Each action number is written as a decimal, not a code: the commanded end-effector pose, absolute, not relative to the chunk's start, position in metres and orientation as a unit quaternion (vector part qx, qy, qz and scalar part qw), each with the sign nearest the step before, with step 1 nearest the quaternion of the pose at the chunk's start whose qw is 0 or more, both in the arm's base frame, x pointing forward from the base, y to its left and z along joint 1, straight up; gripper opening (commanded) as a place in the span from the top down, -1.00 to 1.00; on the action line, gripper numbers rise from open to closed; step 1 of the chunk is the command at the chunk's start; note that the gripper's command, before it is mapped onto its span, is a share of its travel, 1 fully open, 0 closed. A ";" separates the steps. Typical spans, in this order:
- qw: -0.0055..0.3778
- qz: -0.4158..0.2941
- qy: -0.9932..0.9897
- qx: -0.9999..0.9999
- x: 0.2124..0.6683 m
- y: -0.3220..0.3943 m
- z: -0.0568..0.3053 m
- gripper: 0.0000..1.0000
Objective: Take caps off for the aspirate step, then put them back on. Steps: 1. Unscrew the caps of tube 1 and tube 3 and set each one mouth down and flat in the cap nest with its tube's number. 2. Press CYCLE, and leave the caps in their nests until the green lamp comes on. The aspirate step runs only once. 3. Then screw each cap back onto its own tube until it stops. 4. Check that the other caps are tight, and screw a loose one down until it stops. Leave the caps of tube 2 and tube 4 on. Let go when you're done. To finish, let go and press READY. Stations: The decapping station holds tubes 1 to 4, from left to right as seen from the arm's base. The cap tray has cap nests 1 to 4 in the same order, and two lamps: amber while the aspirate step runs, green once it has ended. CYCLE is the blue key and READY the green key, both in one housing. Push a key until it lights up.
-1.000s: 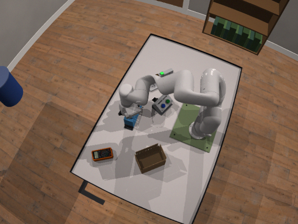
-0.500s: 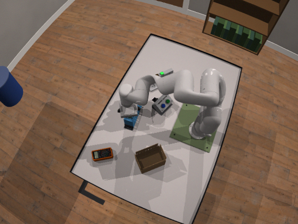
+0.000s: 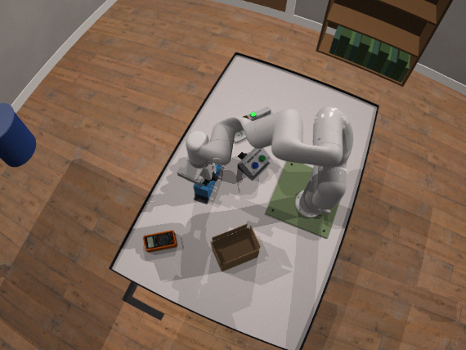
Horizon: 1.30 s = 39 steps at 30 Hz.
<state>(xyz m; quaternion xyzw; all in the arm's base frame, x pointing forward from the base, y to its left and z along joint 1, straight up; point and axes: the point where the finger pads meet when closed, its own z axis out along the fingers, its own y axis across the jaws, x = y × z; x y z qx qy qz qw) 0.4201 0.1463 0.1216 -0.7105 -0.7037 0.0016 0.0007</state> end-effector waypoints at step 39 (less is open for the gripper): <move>0.001 -0.001 -0.640 -0.769 0.421 0.147 0.123 0.08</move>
